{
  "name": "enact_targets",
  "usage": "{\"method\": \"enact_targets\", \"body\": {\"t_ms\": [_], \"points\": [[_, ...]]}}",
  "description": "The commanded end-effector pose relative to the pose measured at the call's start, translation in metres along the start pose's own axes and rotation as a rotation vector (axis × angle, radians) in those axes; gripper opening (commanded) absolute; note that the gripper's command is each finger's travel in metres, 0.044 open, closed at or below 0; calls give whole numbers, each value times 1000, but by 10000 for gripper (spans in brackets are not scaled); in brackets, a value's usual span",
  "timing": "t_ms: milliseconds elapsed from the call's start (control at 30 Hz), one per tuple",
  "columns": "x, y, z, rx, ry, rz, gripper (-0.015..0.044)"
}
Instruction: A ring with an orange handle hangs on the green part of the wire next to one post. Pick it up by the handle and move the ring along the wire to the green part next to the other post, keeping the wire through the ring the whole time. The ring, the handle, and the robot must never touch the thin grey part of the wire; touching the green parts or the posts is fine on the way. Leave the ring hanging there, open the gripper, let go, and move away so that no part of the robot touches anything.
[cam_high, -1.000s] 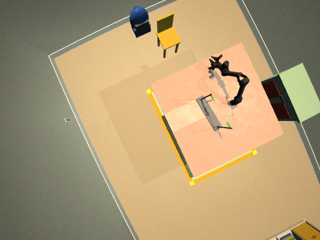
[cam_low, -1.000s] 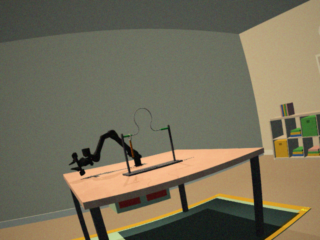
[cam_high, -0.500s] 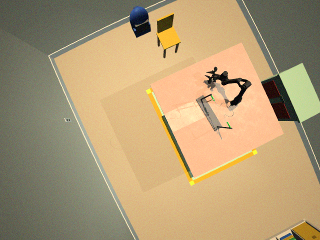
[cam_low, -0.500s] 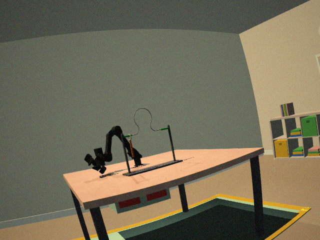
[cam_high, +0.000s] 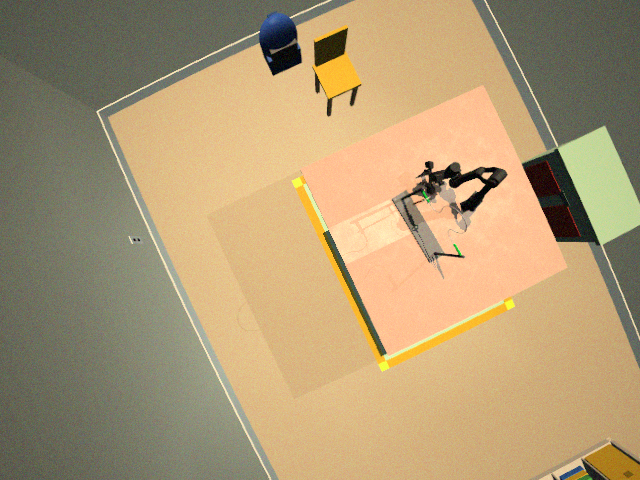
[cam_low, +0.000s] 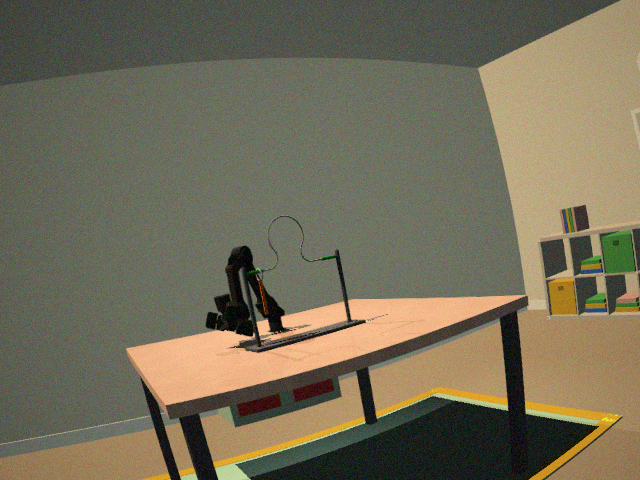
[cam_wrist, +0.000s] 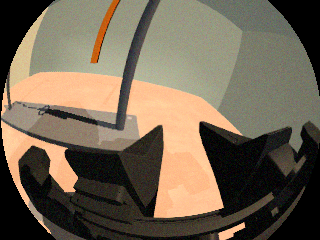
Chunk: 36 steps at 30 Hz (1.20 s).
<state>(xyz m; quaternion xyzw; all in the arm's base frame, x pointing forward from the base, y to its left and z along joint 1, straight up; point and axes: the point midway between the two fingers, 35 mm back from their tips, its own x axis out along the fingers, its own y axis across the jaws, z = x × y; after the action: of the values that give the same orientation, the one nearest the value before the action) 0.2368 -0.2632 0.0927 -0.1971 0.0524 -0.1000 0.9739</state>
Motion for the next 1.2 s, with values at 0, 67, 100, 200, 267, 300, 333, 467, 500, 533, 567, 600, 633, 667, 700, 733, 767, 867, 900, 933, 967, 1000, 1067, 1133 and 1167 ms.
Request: {"method": "enact_targets", "body": {"t_ms": [0,67,100,200,267,300,333,467,500,533,567,600,633,667,700,733,767,867,900,933,967,1000,1067,1133,1167], "points": [[-8,40,15,80,-48,115,160],[-13,61,24,128,-76,183,160],[-15,70,28,149,-88,214,160],[-22,84,34,184,-106,266,160],[-28,86,35,196,-113,282,160],[-28,86,35,198,-114,285,160],[-28,86,35,198,-114,285,160],[-15,83,47,245,-116,290,160],[-10,82,53,265,-118,292,160],[-5,81,59,285,-121,294,160],[0,81,65,306,-123,296,160],[5,80,72,326,-127,298,160],[9,80,79,348,-131,300,160],[13,79,85,365,-134,302,160],[15,79,88,376,-136,303,160],[16,79,90,379,-137,303,160],[16,79,90,379,-137,303,160],[17,79,90,379,-137,303,160],[17,80,90,379,-137,303,160],[18,80,90,379,-137,303,160],[19,80,90,379,-138,303,160],[21,80,90,379,-138,303,160],[24,80,91,379,-138,303,160],[27,81,91,379,-138,303,160],[28,81,92,379,-138,303,160]]}}
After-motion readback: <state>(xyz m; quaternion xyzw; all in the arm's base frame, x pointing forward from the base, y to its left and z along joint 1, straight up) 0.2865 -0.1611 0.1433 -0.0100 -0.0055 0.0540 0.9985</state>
